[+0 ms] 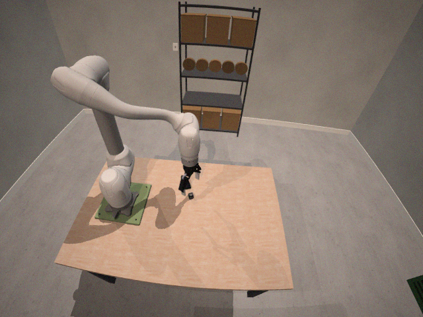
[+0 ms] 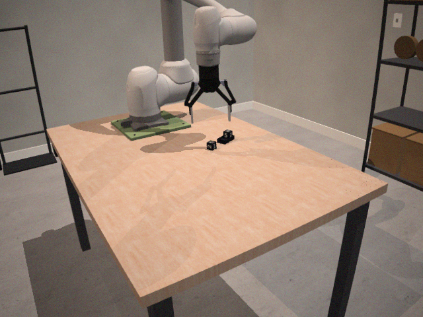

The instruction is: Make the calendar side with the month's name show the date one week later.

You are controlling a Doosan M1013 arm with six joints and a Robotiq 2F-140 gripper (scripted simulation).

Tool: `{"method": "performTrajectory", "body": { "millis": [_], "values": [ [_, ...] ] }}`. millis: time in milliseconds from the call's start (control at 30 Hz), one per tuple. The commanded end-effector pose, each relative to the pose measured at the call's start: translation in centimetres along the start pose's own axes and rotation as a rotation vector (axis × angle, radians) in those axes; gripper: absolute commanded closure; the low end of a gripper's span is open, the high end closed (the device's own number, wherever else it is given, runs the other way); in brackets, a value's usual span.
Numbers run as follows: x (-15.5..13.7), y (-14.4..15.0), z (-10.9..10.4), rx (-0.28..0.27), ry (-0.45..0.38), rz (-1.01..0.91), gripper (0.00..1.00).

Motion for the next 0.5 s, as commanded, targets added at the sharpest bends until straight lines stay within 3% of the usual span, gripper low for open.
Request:
{"method": "performTrajectory", "body": {
  "millis": [0,467],
  "values": [
    [0.03,0.04,0.05,0.010,-0.010,0.089,0.00],
    [0.02,0.02,0.41,0.007,-0.012,0.650,0.00]
  ]
}}
Point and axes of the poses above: the point where the finger pads meet when closed, its own z axis out along the fingers, its own y axis across the jaws, x = y × z, the point moved 3 cm from there along -z, back along the fingers, and after that the axes turned 9 degrees about z, right-handed, at the moved point
